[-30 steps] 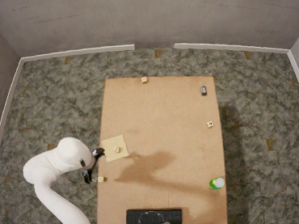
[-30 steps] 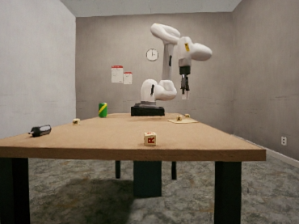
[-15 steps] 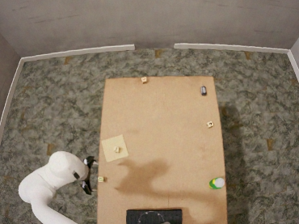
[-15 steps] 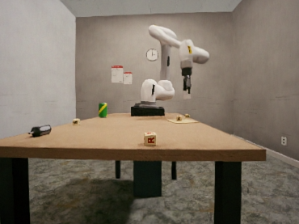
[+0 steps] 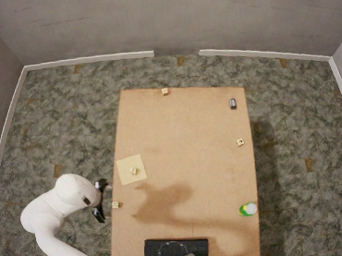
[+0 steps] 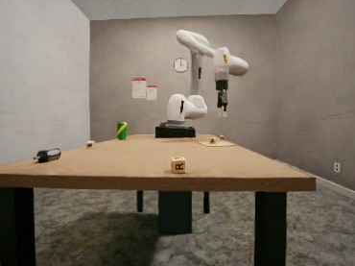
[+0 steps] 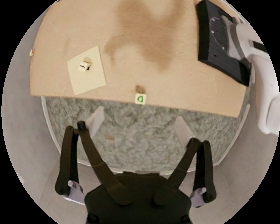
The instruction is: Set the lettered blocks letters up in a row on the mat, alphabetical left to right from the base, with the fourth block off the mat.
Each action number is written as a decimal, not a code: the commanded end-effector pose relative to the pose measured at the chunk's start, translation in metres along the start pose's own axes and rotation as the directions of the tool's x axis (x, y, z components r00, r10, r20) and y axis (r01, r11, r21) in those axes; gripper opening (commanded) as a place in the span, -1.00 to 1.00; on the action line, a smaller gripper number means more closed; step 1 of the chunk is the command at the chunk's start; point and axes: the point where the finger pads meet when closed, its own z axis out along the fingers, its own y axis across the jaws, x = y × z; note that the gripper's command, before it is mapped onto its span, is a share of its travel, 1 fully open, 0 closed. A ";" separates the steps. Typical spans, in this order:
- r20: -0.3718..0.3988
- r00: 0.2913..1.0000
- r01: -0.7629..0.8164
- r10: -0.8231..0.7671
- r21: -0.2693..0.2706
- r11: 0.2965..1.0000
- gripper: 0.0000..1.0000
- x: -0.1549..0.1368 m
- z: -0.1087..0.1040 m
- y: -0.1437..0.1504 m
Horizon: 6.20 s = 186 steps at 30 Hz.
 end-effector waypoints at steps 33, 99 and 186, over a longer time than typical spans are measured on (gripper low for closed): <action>0.000 0.583 0.812 -0.812 0.001 0.583 1.00 0.000 0.022 0.001; -0.002 0.000 1.000 -1.000 0.001 0.000 -0.08 -0.001 0.034 0.001; -0.003 0.001 1.000 -1.000 0.002 0.001 -0.08 -0.001 0.085 0.002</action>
